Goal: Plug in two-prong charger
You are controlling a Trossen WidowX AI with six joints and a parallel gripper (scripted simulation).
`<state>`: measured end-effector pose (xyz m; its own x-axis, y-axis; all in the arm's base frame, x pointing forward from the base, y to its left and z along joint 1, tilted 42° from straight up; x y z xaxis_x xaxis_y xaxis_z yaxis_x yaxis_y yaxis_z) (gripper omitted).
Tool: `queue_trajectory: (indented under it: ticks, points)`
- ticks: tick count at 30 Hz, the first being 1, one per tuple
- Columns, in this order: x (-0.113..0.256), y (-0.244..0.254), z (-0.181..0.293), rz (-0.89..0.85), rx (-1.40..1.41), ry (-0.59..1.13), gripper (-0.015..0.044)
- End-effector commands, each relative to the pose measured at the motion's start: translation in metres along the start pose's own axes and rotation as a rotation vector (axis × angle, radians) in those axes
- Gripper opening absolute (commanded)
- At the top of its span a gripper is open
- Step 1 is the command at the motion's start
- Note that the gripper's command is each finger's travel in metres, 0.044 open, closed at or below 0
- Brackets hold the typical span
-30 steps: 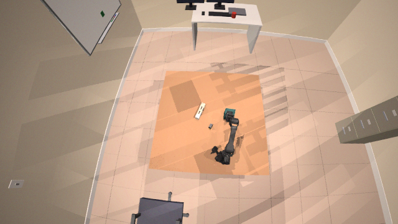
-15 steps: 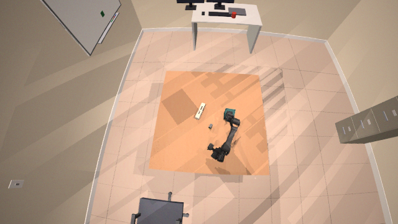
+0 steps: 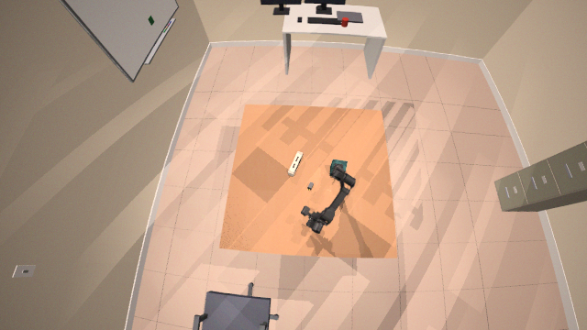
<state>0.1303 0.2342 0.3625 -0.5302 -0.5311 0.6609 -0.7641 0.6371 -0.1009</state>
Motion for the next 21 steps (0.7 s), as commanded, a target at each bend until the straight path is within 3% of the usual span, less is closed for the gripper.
queue_trajectory:
  ticks: [1, 21]
  points:
    - [-0.010, -0.008, 0.008, -0.002, 0.035, 0.047, 0.0440]
    - [-0.048, -0.052, 0.052, -0.068, 0.153, 0.246, 0.0440]
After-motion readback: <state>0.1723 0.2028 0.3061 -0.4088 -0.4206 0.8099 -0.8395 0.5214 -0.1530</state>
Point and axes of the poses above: the point midway between the two fingers, 35 mm back from their tips, its own x axis back along the fingers, its own y axis across the jaws, z = x × y, the point moved 7 cm from there along x, back along the fingers, and after that the axes turned 4 degrees about -x, right-handed, at the moved point
